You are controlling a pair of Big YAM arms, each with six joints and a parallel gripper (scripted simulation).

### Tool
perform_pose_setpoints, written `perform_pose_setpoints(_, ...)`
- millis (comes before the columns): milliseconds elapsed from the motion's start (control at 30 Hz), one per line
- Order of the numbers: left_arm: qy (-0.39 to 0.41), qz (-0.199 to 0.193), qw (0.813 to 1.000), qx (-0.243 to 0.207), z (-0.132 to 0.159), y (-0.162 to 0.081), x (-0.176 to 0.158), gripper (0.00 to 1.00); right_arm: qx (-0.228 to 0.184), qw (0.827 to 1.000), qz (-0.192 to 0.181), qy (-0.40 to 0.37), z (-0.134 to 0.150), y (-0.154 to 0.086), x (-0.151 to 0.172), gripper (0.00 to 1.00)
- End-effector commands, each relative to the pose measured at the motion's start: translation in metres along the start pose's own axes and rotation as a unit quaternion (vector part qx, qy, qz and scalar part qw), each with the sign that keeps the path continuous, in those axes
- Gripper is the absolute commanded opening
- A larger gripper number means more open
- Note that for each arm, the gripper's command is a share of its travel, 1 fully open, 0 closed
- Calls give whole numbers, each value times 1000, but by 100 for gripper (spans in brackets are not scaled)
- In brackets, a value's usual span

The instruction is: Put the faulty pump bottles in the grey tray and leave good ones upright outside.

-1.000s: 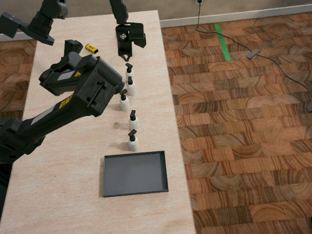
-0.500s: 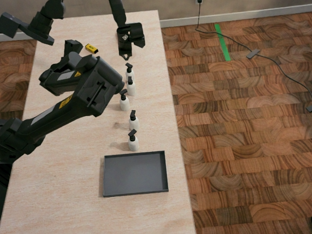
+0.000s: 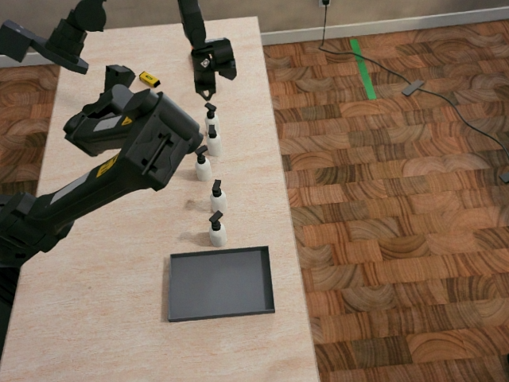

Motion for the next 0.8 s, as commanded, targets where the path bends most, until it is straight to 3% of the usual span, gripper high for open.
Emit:
perform_pose_setpoints(0, 12, 7, 1000, -6, -2, 1, -12, 0, 0, 1000, 0, 0, 0, 1, -1, 0)
perform_pose_setpoints(433, 8, 0, 1000, -1, -1, 43, -2, 0, 0, 1000, 0, 0, 0, 1, -1, 0)
perform_pose_setpoints(767, 7, 5, 1000, -3, -1, 36, -6, 0, 0, 1000, 0, 0, 0, 1, -1, 0)
Point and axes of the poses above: on each arm, the point where the finger pads meet when closed, its own y axis out along the fingers, its own x axis across the jaws, z = x × y, the point moved 10 cm from there along -y, back along the fingers, and after that the axes turned 15 degrees about -y, right-handed, at the moved point
